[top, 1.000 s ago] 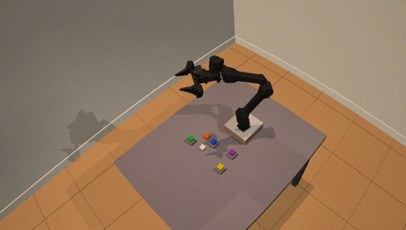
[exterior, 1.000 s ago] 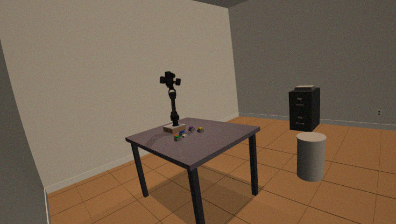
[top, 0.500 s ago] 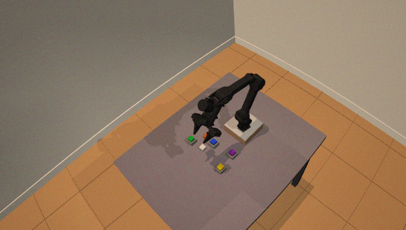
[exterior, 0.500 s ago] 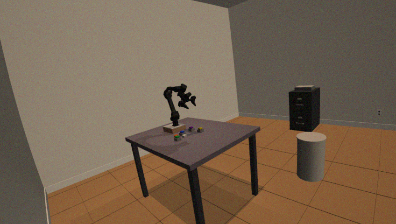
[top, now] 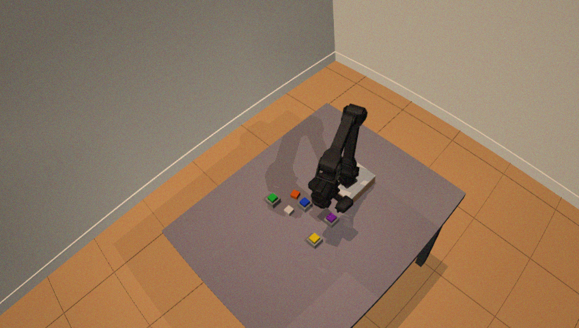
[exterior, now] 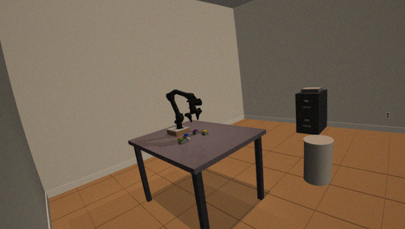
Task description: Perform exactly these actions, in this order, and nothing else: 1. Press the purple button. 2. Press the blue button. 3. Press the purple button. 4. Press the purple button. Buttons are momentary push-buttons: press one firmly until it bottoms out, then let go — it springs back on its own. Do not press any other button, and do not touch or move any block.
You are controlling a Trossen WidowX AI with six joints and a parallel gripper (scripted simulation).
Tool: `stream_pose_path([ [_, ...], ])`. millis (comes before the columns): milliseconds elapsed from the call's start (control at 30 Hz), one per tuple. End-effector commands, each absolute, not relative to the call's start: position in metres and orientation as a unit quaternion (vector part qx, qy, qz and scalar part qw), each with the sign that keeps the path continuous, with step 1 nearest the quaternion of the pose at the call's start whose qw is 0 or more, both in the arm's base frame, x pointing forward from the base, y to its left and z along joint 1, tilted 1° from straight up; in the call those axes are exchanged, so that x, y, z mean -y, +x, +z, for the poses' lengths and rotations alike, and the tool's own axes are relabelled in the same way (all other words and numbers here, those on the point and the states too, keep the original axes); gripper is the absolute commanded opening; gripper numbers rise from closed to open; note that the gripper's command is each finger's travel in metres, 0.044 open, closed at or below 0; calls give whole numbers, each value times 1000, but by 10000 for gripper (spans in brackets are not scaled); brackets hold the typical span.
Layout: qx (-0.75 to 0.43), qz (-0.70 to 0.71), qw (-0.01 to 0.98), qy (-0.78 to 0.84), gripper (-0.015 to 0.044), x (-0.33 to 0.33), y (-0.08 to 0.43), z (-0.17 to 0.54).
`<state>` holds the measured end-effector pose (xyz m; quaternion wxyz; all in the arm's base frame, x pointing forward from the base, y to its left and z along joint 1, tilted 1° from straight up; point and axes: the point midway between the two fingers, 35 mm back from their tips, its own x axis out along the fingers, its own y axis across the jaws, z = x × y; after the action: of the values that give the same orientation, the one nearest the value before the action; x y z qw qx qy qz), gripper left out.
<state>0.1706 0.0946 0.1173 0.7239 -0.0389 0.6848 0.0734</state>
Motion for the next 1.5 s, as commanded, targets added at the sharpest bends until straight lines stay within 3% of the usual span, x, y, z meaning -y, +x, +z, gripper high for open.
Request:
stream_pose_path([
  [0, -694, 64, 716, -44, 400, -92, 166, 113],
  [33, -694, 64, 716, -44, 400, -92, 166, 113],
  [267, -694, 64, 716, -44, 216, -94, 168, 54],
  [533, -694, 64, 716, -44, 20, -94, 168, 52],
  [1467, -694, 64, 716, -44, 20, -95, 169, 21],
])
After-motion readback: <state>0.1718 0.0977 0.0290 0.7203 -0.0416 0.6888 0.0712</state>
